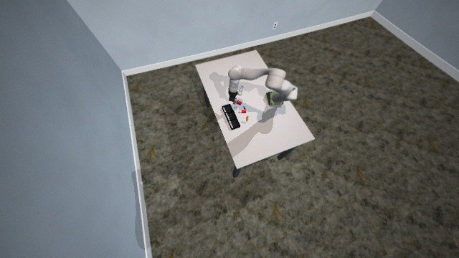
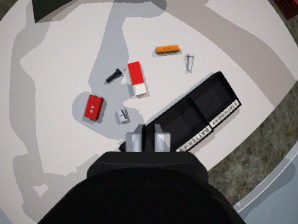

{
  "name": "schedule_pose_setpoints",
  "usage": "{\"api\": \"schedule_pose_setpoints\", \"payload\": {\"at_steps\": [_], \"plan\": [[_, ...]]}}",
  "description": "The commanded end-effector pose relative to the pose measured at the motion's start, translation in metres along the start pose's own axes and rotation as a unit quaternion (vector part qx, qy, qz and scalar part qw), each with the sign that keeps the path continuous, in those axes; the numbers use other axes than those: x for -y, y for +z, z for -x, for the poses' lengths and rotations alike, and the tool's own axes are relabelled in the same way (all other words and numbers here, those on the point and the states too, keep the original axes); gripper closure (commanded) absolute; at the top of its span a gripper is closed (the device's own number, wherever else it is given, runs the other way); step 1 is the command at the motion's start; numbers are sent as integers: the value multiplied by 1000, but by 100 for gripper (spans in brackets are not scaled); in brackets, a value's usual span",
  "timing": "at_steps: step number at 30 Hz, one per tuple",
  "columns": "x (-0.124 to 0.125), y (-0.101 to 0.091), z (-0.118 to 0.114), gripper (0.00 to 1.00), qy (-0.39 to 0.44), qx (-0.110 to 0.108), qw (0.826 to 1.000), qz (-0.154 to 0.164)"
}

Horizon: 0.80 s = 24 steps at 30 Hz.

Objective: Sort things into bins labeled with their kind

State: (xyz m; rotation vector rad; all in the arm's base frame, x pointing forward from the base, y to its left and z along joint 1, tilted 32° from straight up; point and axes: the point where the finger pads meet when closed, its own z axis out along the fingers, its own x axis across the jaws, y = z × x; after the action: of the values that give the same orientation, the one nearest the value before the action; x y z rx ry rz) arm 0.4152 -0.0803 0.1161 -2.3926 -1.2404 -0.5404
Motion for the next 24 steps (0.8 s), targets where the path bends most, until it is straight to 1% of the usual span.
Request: {"api": "schedule_pose_setpoints", "payload": {"at_steps": [1,4,7,9,10,11,14,17,20,24], "plan": [[-21,28,0,69,77,5,997,-11],[-39,46,-1,69,144,5,989,-10],[-57,63,-3,69,210,5,978,-9],[-57,63,-3,69,210,5,978,-9],[-63,69,-3,69,259,8,966,-12],[-67,73,-4,69,277,7,961,-11],[-67,73,-4,69,339,7,941,-9],[-67,73,-3,69,404,8,915,-8],[-64,74,-2,69,466,9,885,-8],[-64,74,-2,69,547,10,837,-7]]}}
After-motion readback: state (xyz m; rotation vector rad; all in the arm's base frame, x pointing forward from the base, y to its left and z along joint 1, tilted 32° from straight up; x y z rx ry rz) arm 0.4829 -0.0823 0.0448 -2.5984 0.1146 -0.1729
